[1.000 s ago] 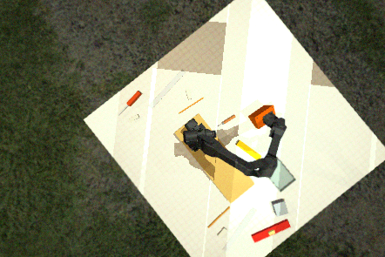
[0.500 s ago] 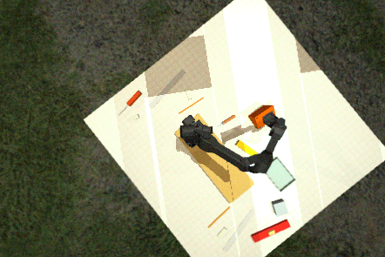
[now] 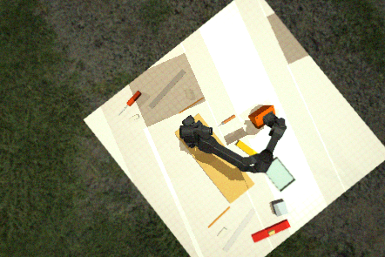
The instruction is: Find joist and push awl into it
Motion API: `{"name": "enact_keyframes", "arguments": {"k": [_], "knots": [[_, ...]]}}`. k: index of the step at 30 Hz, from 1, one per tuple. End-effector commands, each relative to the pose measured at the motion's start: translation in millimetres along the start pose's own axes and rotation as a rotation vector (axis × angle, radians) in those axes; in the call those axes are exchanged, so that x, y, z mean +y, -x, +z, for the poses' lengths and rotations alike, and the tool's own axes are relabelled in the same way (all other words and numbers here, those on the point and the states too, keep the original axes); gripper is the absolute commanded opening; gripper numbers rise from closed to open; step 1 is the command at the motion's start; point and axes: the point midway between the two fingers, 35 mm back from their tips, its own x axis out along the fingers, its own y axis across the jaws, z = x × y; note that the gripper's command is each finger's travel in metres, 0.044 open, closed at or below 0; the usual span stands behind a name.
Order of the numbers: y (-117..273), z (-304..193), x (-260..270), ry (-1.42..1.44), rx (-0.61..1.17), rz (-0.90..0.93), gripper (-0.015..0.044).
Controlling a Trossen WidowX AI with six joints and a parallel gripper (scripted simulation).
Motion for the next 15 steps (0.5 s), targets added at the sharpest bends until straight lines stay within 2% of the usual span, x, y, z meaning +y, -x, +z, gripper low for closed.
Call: {"name": "enact_keyframes", "arguments": {"k": [1,15], "knots": [[20.9,7.8,-5.1,0.004,-0.009,-0.010,0.0000],[84.5,20.5,-5.5,0.004,-0.006,-0.011,0.0000]]}}
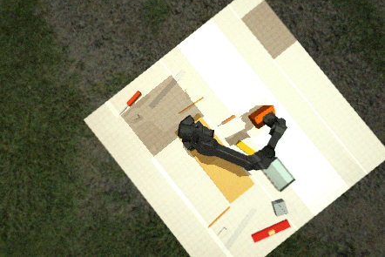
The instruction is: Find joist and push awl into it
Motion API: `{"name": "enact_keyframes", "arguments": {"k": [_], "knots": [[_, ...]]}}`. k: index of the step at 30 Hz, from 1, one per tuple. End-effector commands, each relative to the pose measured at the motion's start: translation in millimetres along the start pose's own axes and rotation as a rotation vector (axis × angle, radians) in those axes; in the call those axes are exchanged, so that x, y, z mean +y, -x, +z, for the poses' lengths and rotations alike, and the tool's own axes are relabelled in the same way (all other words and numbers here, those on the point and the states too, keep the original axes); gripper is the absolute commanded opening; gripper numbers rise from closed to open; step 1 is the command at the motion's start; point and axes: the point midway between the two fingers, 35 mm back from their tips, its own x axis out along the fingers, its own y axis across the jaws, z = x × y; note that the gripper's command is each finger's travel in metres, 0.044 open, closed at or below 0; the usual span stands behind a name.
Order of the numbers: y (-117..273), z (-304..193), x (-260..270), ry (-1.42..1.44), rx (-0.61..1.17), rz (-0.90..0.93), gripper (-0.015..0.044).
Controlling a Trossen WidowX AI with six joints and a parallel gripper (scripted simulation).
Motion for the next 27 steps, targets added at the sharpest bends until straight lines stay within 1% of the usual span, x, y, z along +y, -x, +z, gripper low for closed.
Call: {"name": "enact_keyframes", "arguments": {"k": [1,7,17,27], "knots": [[16.1,2.0,-0.8,0.003,-0.002,-0.003,0.0000],[15.5,9.9,16.1,0.041,0.004,-0.005,0.0000],[11.5,33.7,87.6,0.199,0.022,-0.006,0.0000],[6.3,43.6,161.8,0.359,0.035,0.005,0.0000]]}}
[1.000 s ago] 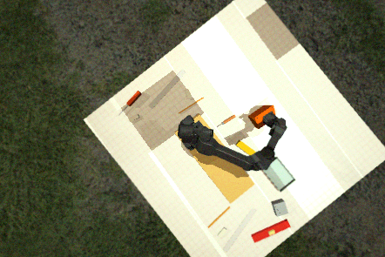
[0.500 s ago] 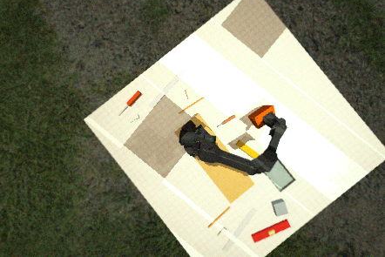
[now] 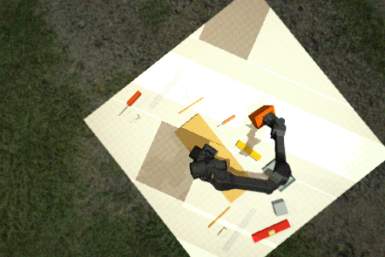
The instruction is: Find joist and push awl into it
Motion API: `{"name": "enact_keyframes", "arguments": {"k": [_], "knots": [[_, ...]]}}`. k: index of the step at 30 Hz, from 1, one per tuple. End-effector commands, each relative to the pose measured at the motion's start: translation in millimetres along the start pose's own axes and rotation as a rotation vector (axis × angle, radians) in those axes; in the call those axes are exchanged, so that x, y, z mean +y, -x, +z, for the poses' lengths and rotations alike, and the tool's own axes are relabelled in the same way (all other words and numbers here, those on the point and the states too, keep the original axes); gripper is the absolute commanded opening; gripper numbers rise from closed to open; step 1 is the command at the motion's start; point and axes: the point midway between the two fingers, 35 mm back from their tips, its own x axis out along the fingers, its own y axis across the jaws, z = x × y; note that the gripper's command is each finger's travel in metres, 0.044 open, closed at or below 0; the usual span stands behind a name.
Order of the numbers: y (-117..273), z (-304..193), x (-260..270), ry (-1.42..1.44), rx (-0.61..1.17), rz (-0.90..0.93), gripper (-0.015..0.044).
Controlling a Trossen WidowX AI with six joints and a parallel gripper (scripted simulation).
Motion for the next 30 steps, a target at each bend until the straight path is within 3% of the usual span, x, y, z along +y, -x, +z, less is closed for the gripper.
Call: {"name": "enact_keyframes", "arguments": {"k": [1,30], "knots": [[2.6,14.0,32.2,0.082,-0.009,-0.001,0.0000],[-4.6,21.9,237.7,0.547,-0.014,0.087,0.0000]]}}
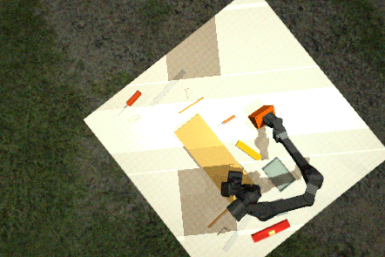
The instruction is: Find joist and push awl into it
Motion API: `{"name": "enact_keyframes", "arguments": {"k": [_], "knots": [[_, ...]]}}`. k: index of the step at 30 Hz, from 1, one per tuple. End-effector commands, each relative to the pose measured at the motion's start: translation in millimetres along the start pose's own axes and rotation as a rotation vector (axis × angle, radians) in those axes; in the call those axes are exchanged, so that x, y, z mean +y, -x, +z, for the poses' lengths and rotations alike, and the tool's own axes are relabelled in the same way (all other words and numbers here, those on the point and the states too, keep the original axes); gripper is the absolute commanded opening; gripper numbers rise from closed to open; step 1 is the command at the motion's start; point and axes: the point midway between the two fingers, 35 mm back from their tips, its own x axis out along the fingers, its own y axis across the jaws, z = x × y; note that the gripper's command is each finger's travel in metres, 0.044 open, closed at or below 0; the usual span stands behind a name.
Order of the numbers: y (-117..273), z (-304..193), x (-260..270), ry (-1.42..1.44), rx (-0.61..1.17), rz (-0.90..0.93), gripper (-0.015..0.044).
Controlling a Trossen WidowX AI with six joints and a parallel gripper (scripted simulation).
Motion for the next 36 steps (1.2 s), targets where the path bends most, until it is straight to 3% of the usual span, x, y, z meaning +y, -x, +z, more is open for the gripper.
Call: {"name": "enact_keyframes", "arguments": {"k": [1,18,36], "knots": [[1.7,9.7,30.3,0.081,-0.017,0.011,0.0000],[1.8,16.4,141.2,0.348,-0.058,0.095,0.0000],[15.0,-12.5,243.7,0.620,-0.129,0.211,0.0000]]}}
